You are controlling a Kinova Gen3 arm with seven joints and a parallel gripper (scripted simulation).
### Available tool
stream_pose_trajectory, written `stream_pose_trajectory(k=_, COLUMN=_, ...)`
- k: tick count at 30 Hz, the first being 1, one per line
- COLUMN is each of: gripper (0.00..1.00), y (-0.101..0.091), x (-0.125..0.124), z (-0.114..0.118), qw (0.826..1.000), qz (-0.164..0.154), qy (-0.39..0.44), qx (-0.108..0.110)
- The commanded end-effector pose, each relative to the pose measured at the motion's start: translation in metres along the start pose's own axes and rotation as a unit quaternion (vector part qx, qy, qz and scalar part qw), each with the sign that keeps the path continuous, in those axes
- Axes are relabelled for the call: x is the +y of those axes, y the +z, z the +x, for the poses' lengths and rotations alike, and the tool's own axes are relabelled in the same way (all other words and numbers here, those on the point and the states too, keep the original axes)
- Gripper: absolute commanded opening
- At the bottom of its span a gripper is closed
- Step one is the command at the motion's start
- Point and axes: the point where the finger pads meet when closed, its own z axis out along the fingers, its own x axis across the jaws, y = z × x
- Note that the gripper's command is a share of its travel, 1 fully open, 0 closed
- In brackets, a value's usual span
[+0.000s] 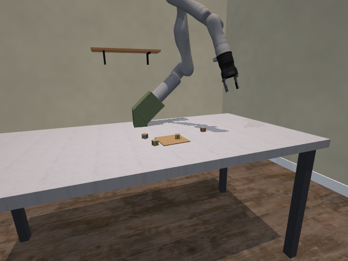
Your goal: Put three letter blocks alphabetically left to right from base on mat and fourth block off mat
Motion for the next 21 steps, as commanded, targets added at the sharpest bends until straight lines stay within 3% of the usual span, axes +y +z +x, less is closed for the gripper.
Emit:
stream_pose_trajectory(k=1, gripper=1.00, y=0.002, x=-0.002, z=0.001, qw=1.000, qz=0.003, qy=-0.001, qx=0.001)
stream_pose_trajectory(k=13, gripper=1.00, y=0.010, x=-0.003, z=-0.009, qw=1.000, qz=0.010, qy=-0.002, qx=-0.007)
stream_pose_trajectory(k=14, gripper=1.00, y=0.018, x=-0.005, z=-0.019, qw=1.000, qz=0.017, qy=-0.004, qx=-0.015)
stream_pose_trajectory(k=21, gripper=1.00, y=0.018, x=-0.005, z=-0.019, qw=1.000, qz=0.017, qy=-0.004, qx=-0.015)
